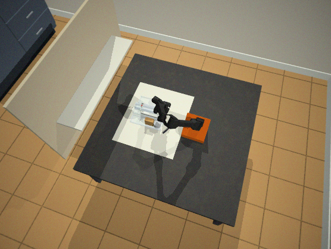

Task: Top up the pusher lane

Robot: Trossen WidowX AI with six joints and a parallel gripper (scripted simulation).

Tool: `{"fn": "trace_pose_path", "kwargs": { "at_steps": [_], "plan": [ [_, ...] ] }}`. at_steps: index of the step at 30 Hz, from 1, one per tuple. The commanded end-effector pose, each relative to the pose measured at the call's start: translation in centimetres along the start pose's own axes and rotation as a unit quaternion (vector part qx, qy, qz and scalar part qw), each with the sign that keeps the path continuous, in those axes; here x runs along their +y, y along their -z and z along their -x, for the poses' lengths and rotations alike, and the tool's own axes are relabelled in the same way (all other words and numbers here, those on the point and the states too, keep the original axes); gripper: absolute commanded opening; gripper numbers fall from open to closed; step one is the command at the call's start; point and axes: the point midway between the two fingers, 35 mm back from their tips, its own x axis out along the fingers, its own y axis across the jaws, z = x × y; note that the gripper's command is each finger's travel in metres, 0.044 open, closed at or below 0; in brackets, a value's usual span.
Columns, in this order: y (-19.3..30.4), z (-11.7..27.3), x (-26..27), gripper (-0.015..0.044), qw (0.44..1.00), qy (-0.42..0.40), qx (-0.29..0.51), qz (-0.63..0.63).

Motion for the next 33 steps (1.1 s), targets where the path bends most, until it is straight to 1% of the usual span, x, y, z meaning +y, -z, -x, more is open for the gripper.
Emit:
{"fn": "trace_pose_path", "kwargs": {
  "at_steps": [1, 33],
  "plan": [
    [-0.9, 0.2, 0.1, 0.0, 1.0, 0.0, -0.009, 0.006],
    [-2.0, 0.4, 0.2, 0.0, 1.0, 0.0, -0.01, 0.006]
  ]
}}
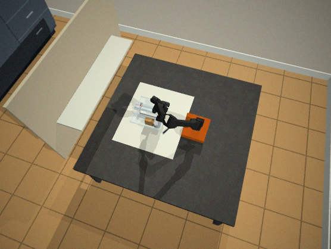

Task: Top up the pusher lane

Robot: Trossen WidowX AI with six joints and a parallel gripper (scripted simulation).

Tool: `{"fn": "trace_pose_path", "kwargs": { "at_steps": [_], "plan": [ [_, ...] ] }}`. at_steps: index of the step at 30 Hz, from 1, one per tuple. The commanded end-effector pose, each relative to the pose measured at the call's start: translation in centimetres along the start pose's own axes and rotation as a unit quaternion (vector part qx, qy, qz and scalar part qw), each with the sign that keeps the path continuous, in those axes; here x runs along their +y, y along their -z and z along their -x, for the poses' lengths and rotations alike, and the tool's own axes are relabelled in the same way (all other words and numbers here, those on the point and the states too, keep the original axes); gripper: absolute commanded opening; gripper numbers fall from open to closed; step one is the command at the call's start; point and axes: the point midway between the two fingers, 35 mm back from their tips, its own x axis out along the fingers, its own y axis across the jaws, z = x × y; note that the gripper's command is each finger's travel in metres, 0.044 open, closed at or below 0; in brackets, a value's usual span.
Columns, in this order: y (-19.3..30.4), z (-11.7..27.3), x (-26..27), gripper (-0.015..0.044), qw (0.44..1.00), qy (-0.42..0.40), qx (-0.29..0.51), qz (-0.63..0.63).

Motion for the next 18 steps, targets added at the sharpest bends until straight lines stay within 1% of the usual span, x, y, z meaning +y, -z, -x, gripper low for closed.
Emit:
{"fn": "trace_pose_path", "kwargs": {
  "at_steps": [1, 18],
  "plan": [
    [-0.96, 0.31, 0.15, 0.0, 1.0, -0.001, -0.011, 0.006],
    [-1.53, 0.48, 0.22, 0.0, 1.0, -0.001, -0.011, 0.006]
  ]
}}
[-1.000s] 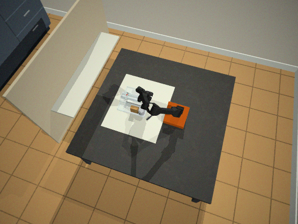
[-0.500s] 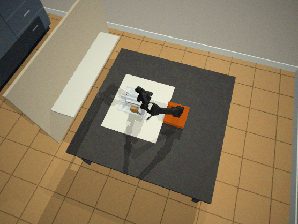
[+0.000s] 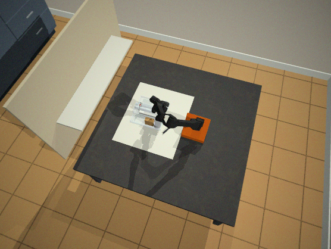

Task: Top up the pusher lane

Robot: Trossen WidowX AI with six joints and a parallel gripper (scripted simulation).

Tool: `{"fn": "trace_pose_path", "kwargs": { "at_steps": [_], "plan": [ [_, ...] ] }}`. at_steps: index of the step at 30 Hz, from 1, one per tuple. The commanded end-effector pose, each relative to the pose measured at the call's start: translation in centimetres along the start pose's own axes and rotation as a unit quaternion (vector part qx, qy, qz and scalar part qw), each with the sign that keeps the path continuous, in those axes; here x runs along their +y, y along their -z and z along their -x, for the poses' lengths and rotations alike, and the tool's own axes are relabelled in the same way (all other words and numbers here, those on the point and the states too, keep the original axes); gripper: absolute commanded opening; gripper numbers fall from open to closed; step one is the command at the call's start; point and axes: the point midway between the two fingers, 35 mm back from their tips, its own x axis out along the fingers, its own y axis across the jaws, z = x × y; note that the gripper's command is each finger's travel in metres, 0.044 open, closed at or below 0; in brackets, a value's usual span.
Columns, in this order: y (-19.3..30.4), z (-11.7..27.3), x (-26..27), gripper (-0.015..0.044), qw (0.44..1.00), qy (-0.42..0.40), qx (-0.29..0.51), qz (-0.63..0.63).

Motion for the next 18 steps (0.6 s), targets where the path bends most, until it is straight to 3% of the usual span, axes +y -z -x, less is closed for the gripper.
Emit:
{"fn": "trace_pose_path", "kwargs": {
  "at_steps": [1, 18],
  "plan": [
    [-1.04, 0.34, 0.16, 0.0, 1.0, -0.001, -0.011, 0.007],
    [-1.6, 0.49, 0.23, 0.0, 1.0, -0.001, -0.012, 0.007]
  ]
}}
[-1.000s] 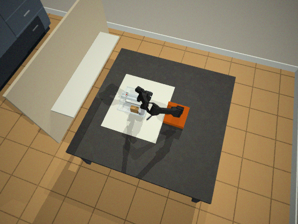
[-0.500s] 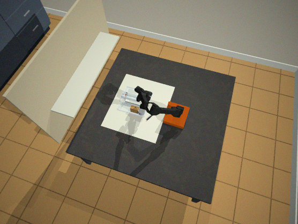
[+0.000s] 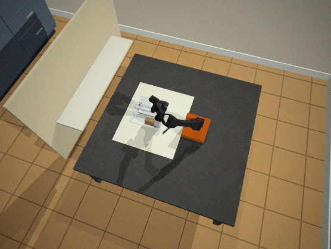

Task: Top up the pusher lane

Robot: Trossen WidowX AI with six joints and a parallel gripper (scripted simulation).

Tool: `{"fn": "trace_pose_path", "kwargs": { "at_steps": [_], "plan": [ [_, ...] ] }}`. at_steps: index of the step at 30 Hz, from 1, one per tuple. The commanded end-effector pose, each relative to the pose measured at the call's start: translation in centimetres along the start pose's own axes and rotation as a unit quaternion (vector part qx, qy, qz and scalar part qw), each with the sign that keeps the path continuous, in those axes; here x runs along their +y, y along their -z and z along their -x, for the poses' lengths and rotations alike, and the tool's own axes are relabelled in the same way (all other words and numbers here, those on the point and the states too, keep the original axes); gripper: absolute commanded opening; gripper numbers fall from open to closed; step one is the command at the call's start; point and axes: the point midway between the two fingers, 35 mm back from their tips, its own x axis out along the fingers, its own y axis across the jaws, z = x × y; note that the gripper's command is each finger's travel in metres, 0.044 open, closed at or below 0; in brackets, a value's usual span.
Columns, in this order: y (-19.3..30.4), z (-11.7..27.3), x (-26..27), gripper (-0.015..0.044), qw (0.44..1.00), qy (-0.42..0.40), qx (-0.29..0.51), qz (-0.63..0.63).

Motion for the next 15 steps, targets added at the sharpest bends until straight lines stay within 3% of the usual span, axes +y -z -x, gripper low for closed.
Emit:
{"fn": "trace_pose_path", "kwargs": {
  "at_steps": [1, 15],
  "plan": [
    [-1.06, 0.32, 0.17, 0.0, 1.0, -0.001, -0.012, 0.007],
    [-1.27, 0.33, 0.2, 0.0, 1.0, -0.001, -0.012, 0.007]
  ]
}}
